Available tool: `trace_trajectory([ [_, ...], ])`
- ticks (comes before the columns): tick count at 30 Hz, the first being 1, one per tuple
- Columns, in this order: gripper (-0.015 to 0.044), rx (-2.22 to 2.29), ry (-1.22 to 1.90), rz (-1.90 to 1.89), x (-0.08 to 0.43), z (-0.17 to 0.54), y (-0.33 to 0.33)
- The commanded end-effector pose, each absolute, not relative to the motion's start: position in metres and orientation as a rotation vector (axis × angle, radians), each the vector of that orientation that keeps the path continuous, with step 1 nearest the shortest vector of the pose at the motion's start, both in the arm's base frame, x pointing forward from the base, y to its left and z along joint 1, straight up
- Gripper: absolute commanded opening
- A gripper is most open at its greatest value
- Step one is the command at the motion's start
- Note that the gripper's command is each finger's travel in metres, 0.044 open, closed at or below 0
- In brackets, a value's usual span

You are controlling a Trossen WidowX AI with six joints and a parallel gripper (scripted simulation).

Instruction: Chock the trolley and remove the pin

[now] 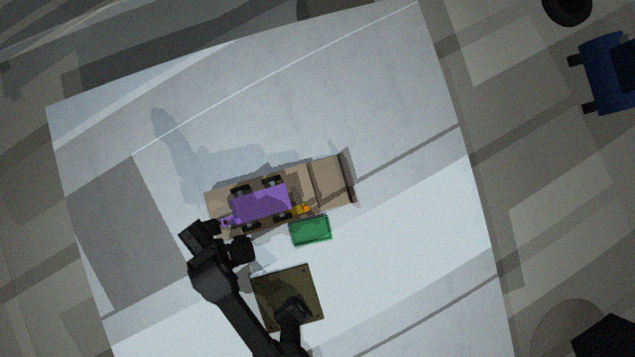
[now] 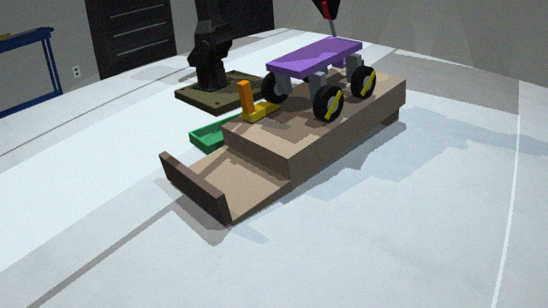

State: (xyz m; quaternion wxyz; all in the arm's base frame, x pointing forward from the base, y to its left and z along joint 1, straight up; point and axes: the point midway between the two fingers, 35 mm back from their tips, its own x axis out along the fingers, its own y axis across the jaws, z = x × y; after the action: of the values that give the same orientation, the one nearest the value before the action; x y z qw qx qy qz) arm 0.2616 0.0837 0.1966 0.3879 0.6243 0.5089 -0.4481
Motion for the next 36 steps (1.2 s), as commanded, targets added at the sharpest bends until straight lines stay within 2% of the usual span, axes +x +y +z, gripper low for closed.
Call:
trace_trajectory([
  [1,0.0,1.588,1.294,-1.152,0.251,0.193,0.085],
  [7,0.0,1.588,1.293,-1.152,0.25,0.192,0.079],
  [36,0.0,1.579,1.285,-1.159,0.238,0.18,-0.032],
])
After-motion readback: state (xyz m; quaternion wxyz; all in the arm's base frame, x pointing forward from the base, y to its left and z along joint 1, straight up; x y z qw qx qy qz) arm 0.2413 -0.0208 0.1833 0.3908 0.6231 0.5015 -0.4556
